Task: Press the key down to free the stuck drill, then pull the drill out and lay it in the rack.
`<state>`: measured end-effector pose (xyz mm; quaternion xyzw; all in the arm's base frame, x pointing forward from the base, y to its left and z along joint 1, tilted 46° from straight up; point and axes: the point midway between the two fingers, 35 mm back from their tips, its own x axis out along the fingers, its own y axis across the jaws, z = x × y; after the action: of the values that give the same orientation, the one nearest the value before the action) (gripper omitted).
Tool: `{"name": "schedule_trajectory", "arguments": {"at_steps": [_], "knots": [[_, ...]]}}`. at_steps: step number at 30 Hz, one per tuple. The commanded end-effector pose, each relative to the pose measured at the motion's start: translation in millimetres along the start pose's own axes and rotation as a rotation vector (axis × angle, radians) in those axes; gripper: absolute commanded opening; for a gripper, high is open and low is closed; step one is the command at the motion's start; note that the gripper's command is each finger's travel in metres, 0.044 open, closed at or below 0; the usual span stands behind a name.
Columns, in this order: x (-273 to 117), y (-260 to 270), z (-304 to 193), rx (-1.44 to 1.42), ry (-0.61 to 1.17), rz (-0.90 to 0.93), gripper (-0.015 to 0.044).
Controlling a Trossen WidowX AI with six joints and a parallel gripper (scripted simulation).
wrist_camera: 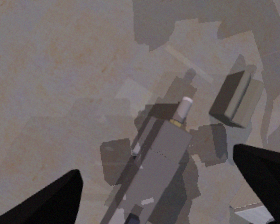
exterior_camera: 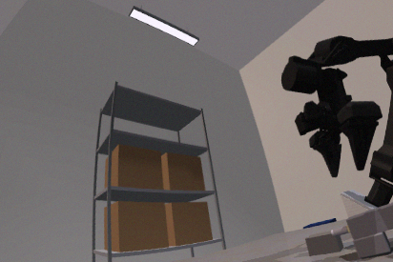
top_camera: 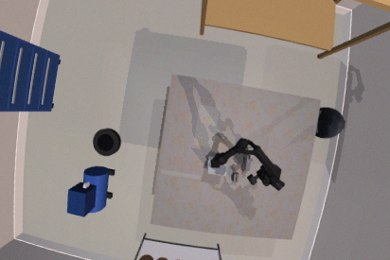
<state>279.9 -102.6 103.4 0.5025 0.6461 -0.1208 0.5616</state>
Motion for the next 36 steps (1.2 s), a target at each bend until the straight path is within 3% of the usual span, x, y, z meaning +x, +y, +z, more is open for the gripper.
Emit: {"name": "schedule_trajectory", "arguments": {"at_steps": [1, 36], "knots": [[37, -28, 14, -0.752, 0.060, 0.061, 0.0440], [89, -60, 24, -2.282, -0.025, 0.273, 0.0440]]}}
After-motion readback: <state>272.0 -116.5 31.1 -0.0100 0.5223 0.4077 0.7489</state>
